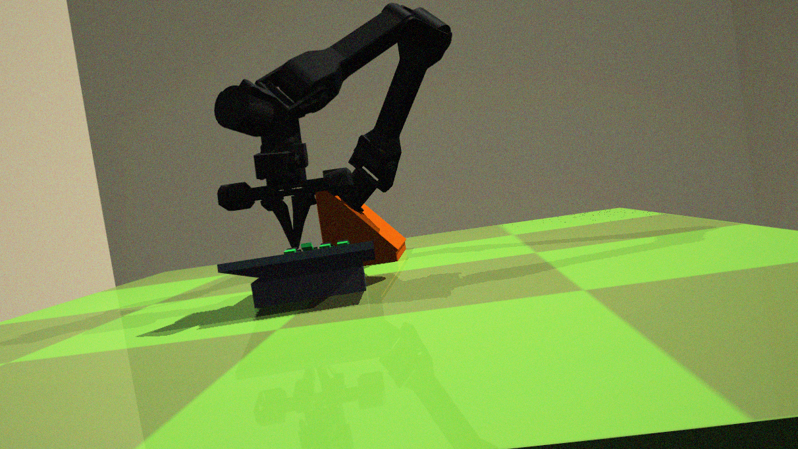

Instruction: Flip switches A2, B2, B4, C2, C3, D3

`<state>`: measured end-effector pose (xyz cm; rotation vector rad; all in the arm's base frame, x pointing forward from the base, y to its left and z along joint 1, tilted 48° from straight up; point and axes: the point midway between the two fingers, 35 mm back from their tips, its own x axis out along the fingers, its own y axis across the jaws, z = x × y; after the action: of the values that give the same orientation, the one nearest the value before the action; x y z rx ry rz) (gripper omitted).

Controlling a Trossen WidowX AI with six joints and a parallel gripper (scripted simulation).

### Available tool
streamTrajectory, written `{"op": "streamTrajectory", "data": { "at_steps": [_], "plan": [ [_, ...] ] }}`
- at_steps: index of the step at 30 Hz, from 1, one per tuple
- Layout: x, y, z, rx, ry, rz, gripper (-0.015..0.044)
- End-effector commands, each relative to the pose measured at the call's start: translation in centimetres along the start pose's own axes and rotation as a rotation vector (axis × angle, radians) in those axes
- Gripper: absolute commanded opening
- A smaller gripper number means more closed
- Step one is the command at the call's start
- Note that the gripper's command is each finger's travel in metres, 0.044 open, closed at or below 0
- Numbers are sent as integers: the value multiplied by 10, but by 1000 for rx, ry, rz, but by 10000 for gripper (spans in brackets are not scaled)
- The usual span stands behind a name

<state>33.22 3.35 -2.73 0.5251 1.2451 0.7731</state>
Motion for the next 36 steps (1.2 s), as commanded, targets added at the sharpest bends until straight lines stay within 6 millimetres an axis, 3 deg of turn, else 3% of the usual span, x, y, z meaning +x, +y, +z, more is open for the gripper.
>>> {"op": "streamTrajectory", "data": {
  "at_steps": [1,36],
  "plan": [
    [0,0,0,3,-2,3,0],
    [5,0,0,3,-2,3,0]
  ]
}}
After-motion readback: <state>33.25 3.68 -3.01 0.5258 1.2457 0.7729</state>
